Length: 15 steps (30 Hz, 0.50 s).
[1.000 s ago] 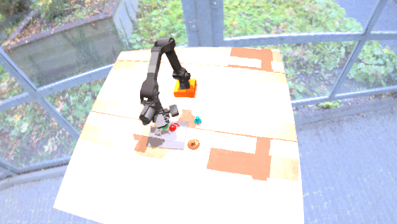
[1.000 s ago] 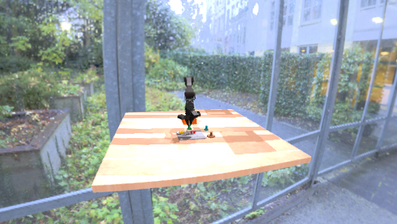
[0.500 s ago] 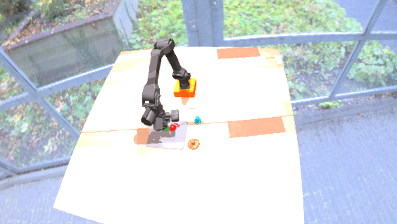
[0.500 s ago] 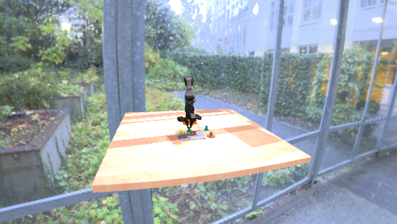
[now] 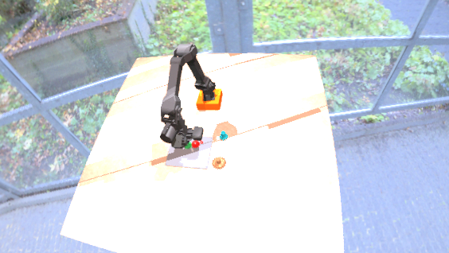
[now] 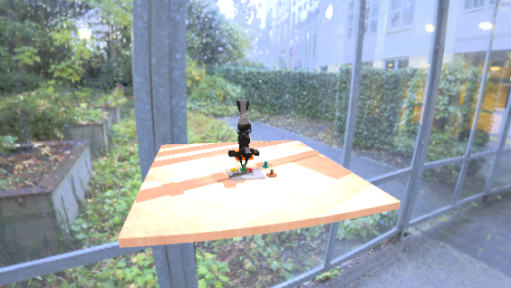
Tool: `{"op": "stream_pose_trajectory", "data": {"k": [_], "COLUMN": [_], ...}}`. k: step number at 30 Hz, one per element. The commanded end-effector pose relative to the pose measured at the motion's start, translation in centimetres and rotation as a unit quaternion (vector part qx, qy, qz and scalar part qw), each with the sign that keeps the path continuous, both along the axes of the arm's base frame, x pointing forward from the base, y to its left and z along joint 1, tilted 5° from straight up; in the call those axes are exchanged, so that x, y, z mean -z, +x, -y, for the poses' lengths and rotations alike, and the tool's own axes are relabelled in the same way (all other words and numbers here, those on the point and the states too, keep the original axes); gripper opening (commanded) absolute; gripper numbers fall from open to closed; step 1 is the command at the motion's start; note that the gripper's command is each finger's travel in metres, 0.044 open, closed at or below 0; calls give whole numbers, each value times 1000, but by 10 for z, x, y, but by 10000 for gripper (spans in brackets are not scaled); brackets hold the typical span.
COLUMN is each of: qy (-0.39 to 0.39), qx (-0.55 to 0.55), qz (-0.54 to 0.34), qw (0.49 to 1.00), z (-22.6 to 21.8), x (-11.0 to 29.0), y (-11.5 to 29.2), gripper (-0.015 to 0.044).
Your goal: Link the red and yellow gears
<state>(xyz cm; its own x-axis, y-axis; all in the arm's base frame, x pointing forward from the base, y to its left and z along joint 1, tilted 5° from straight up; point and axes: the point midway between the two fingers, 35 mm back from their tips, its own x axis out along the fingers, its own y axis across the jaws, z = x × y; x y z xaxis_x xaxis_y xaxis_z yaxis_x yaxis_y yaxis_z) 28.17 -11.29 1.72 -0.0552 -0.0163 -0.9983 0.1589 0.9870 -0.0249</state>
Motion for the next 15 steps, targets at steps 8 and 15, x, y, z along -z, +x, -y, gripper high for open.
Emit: {"op": "stream_pose_trajectory", "data": {"k": [8,15], "qy": [6,10], "qx": [-132,-213], "qz": [-3,-4], "qw": [991,977], "z": [0,1], "x": [2,3], "y": [0,0], "gripper": [0,0]}}
